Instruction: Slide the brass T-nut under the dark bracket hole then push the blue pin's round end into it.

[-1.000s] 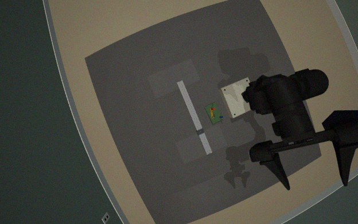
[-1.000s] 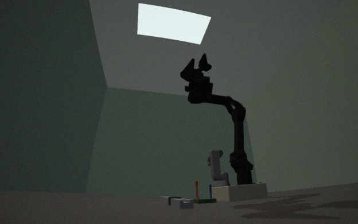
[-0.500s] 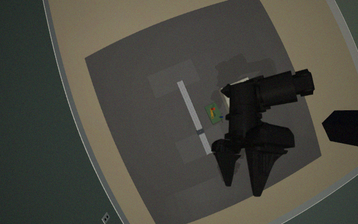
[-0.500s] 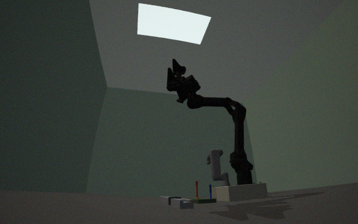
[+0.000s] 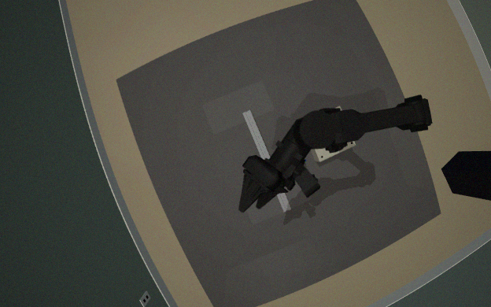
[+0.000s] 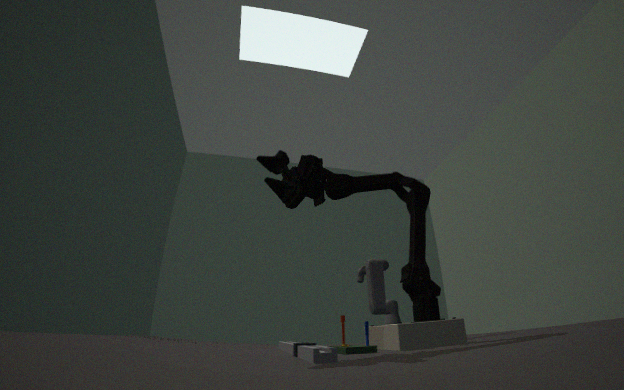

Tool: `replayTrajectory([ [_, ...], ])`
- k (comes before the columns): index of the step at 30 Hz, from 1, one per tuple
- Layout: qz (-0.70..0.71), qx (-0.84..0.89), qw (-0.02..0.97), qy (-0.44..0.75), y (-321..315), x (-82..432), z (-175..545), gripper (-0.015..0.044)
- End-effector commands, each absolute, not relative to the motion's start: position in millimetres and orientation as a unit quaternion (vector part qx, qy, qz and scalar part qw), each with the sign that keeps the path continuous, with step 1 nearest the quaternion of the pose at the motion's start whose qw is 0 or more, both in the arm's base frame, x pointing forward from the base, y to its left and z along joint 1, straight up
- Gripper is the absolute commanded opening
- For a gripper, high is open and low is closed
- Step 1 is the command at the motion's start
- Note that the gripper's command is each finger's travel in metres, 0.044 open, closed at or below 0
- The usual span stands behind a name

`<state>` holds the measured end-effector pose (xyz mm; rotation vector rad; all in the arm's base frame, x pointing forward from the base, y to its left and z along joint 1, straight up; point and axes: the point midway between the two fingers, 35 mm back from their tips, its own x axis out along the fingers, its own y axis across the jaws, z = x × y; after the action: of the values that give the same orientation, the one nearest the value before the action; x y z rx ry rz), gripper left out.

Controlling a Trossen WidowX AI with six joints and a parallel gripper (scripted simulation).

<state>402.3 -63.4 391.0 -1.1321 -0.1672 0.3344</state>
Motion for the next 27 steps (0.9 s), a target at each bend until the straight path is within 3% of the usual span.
replayTrajectory([
  [1,0.189,-0.499,0.842,0.077,-79,390,313,0.044],
  [10,0.267,-0.437,0.81,0.286,-83,336,213,0.044],
  [20,0.403,-0.343,0.693,0.49,-63,227,139,0.044],
  [27,0.419,-0.332,0.676,0.507,-60,215,135,0.044],
])
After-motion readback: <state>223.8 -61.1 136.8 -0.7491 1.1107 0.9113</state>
